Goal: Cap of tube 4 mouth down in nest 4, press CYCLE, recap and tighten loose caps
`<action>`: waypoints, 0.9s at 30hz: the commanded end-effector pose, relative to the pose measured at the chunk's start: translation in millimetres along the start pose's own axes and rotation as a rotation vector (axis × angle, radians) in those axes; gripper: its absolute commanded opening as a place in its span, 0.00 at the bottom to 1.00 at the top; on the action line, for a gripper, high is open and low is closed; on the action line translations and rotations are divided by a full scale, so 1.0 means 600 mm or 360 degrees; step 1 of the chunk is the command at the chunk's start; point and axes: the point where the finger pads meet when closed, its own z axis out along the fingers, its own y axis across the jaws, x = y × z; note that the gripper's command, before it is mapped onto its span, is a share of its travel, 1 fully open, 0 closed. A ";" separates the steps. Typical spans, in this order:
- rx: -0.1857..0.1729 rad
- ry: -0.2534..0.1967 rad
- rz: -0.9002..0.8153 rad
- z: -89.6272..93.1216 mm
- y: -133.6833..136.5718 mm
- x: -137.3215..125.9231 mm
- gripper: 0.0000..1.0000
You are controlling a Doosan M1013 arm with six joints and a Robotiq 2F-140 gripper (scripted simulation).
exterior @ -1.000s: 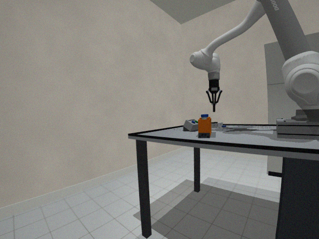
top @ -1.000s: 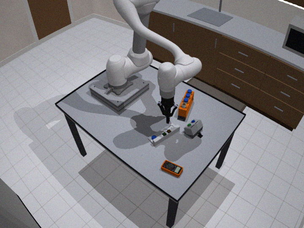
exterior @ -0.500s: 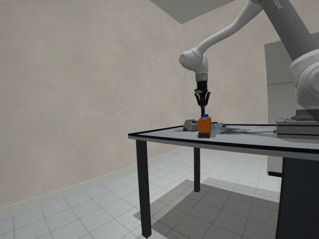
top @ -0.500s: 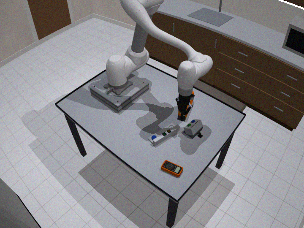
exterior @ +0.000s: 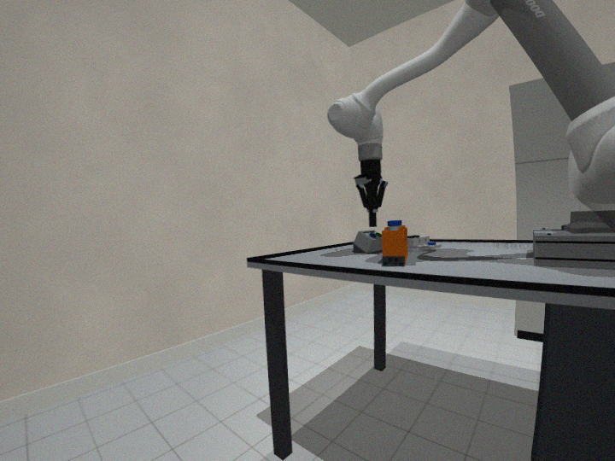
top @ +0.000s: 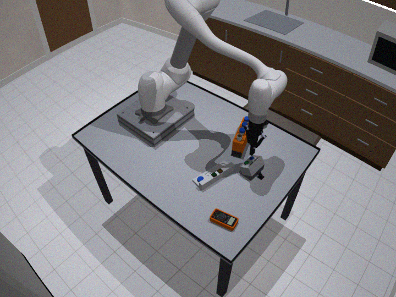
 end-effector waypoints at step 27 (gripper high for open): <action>-0.0002 0.0001 0.0000 0.033 0.001 0.000 0.10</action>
